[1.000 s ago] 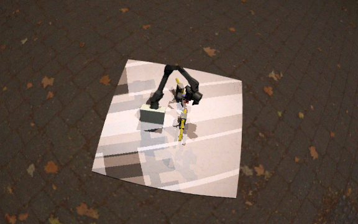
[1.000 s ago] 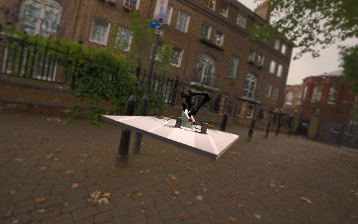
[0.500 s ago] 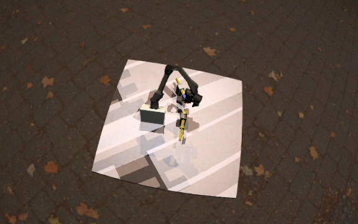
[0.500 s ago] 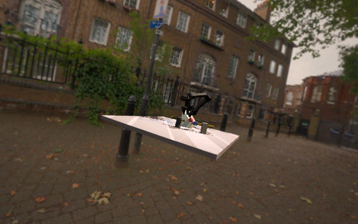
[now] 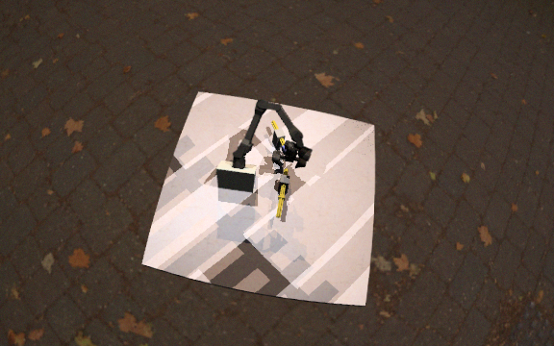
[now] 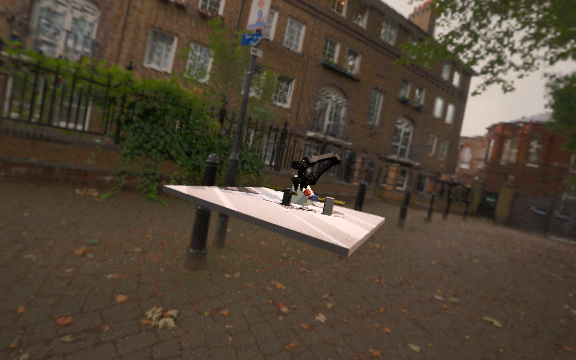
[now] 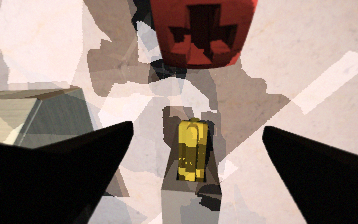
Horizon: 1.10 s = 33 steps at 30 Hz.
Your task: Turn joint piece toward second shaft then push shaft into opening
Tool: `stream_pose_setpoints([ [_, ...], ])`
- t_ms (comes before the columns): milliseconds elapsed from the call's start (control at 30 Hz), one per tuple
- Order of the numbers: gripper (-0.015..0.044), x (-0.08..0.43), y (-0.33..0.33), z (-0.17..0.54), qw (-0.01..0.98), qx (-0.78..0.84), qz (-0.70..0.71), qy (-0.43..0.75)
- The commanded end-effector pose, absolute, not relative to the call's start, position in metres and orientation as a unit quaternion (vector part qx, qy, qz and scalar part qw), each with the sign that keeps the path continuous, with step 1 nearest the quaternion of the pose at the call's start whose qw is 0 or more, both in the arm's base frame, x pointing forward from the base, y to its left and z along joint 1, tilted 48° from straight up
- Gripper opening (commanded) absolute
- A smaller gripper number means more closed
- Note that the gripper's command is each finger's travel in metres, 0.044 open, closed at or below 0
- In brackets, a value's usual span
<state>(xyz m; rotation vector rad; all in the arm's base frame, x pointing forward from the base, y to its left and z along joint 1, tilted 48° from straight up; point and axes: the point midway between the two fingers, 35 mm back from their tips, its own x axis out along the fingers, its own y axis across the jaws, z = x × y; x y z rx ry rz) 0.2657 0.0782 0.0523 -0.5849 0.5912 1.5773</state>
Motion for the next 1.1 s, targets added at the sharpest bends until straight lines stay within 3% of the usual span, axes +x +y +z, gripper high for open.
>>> stream_pose_setpoints([
  [0,0.044,0.267,0.092,0.07,0.631,-0.26,0.686,0.251],
  [267,0.044,0.263,0.118,0.098,0.631,-0.259,0.687,0.249],
  [1033,0.044,0.261,0.14,0.079,0.631,-0.258,0.688,0.249],
  [1067,0.0414,0.261,0.14,0.079,0.631,-0.258,0.688,0.249],
])
